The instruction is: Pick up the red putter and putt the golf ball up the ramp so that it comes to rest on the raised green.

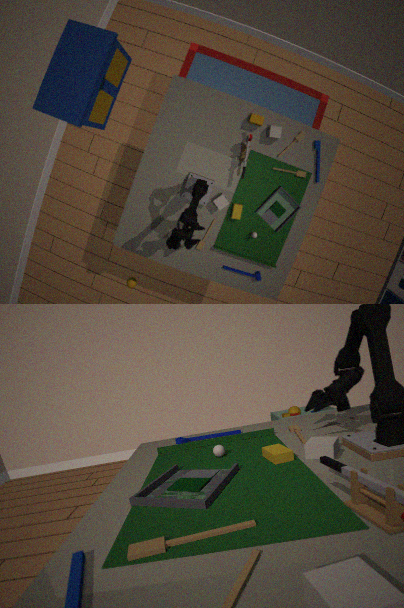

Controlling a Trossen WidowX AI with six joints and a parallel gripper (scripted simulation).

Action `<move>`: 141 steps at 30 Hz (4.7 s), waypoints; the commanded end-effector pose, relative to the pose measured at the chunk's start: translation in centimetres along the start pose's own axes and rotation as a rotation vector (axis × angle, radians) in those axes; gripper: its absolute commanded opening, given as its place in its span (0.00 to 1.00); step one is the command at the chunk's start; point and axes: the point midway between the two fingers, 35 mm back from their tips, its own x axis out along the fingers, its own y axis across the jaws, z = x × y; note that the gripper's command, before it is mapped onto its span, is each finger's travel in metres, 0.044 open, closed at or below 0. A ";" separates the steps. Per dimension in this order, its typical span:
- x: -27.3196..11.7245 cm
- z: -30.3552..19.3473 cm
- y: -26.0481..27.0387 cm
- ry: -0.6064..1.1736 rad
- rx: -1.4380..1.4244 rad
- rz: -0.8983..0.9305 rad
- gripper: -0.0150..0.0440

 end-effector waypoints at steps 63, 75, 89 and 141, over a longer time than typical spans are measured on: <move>14.8 -5.7 -46.6 2.501 -3.381 -1.594 1.00; 16.1 -3.7 -46.3 2.501 -3.381 -1.594 1.00; 17.3 -1.6 -46.1 2.501 -3.380 -1.594 1.00; 17.0 -3.2 -46.5 2.496 -3.387 -1.574 0.25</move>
